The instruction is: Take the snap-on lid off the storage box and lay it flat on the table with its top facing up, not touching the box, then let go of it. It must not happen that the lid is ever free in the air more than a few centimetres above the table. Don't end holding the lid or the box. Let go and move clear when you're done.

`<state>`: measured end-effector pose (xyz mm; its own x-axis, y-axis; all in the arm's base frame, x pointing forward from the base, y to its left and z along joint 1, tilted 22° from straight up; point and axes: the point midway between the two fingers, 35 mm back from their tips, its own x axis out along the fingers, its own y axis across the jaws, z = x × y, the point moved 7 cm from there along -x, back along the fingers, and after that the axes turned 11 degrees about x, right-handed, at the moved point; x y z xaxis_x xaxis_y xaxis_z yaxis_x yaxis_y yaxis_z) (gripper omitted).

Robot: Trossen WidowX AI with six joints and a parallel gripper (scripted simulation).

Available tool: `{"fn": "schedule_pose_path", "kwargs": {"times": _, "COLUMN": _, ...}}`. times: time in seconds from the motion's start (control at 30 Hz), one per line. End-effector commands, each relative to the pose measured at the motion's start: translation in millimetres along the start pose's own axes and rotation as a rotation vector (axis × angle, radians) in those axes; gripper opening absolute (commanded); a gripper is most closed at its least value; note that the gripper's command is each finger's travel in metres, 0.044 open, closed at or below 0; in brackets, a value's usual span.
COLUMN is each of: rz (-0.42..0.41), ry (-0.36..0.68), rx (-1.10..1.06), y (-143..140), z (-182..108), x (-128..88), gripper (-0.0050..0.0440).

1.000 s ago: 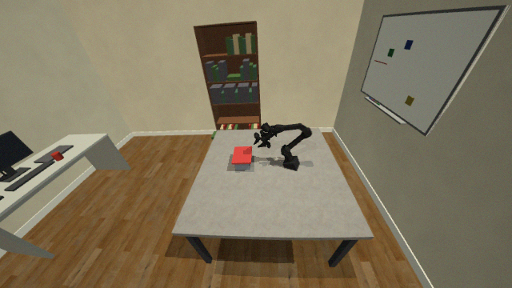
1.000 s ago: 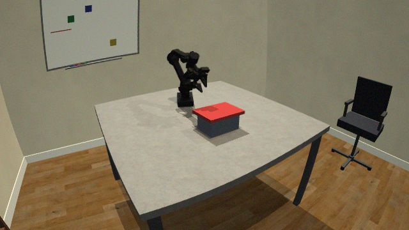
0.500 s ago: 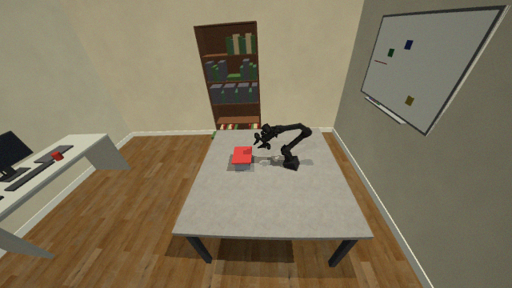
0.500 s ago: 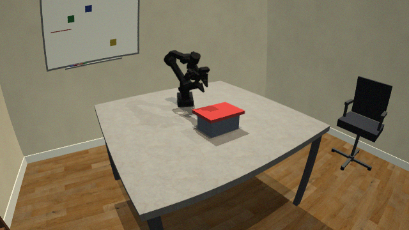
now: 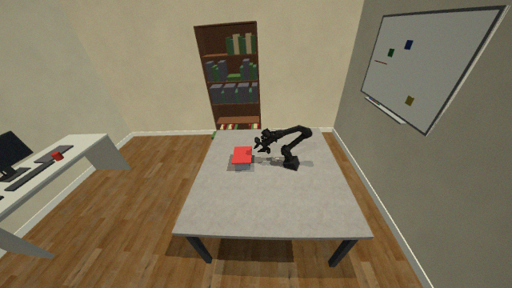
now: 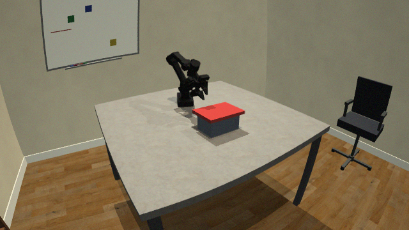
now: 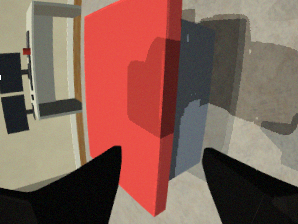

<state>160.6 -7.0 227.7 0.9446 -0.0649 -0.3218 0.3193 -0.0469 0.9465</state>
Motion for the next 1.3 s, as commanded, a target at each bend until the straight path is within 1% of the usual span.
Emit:
{"fn": "schedule_pose_path", "kwargs": {"times": 0.0, "rz": -0.008, "ry": 0.004, "rx": -0.006, "y": -3, "z": 0, "x": 7, "gripper": 0.0235}}
{"fn": "schedule_pose_path", "kwargs": {"times": 1.27, "rz": -0.008, "ry": 0.004, "rx": -0.006, "y": -3, "z": 0, "x": 63, "gripper": 0.0235}}
